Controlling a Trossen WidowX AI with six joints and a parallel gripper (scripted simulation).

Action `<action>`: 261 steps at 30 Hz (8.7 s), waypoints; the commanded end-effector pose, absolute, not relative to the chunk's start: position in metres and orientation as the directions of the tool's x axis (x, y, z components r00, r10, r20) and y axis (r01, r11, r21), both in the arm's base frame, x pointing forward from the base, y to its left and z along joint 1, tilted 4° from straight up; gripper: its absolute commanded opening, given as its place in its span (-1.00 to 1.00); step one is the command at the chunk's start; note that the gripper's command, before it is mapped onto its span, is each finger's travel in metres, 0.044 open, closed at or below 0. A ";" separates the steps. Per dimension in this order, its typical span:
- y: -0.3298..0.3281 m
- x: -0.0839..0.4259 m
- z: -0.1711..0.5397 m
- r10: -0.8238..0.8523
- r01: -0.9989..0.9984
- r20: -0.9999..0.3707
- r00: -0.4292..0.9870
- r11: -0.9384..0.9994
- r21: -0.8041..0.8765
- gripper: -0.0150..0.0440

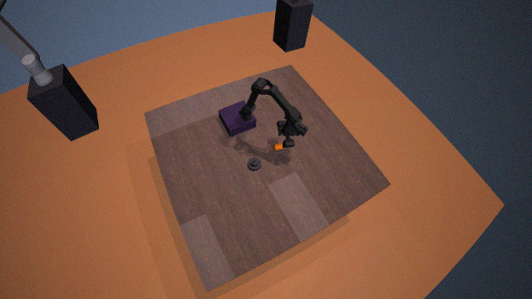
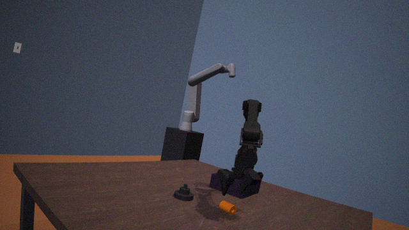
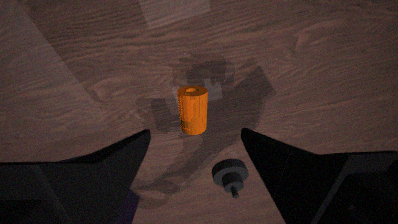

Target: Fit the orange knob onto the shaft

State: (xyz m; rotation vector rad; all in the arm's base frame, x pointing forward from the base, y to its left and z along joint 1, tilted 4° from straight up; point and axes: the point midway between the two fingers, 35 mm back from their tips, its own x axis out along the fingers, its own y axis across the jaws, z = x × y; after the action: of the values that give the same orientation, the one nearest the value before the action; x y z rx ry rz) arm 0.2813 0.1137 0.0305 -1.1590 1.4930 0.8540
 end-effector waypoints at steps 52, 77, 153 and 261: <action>0.110 0.280 -0.039 -0.220 -0.966 -0.975 -0.022 0.256 -0.036 0.32; 0.106 0.279 -0.035 -0.145 -0.965 -0.989 -0.002 0.261 -0.037 0.11; 0.039 0.261 -0.024 0.769 -0.964 -0.597 0.229 0.264 -0.030 0.39; 0.044 0.260 0.045 -0.062 -0.010 -0.998 0.022 0.998 -0.062 1.00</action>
State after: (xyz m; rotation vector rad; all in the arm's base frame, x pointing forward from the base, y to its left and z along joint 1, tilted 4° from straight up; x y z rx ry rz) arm 0.2633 0.0460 0.0590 -0.0581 1.5371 -0.0277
